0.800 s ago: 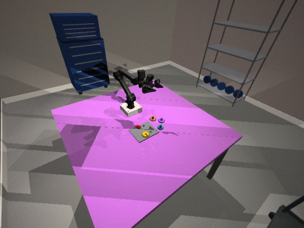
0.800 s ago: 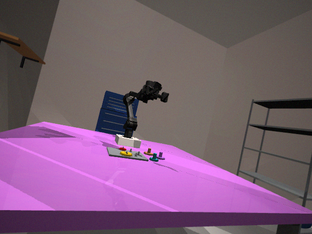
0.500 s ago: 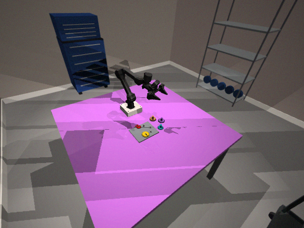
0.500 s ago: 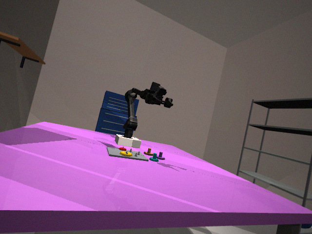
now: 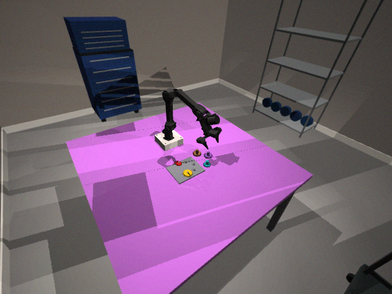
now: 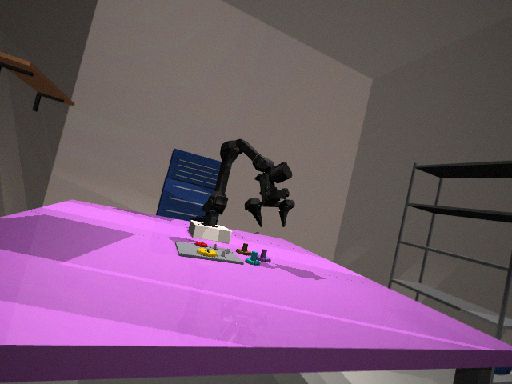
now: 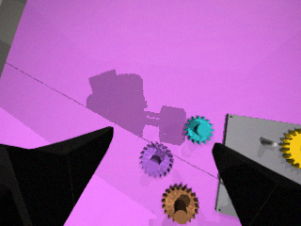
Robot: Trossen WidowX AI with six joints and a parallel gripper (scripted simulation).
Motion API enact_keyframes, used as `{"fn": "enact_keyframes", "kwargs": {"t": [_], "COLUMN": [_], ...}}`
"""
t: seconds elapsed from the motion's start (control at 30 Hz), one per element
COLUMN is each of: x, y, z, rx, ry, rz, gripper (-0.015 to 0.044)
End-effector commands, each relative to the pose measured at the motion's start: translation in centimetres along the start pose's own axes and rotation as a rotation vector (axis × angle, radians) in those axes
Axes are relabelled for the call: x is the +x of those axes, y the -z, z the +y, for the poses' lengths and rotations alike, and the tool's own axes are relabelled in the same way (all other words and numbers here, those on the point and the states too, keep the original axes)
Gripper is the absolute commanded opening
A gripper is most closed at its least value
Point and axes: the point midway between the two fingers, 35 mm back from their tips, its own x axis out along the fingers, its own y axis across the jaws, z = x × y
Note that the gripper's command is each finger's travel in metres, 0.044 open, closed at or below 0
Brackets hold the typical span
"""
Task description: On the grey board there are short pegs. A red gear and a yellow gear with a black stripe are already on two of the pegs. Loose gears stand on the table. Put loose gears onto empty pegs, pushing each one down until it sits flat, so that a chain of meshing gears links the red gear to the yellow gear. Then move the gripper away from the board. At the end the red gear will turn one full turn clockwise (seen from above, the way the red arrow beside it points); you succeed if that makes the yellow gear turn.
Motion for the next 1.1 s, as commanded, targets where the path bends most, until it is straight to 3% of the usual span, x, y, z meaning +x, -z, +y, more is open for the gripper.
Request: {"fn": "enact_keyframes", "kwargs": {"t": [0.0, 1.07], "x": [4.0, 7.3], "y": [5.9, 7.6], "z": [0.4, 0.4], "rx": [0.101, 0.107], "ry": [0.187, 0.202], "rz": [0.405, 0.429], "gripper": [0.0440, 0.0440]}}
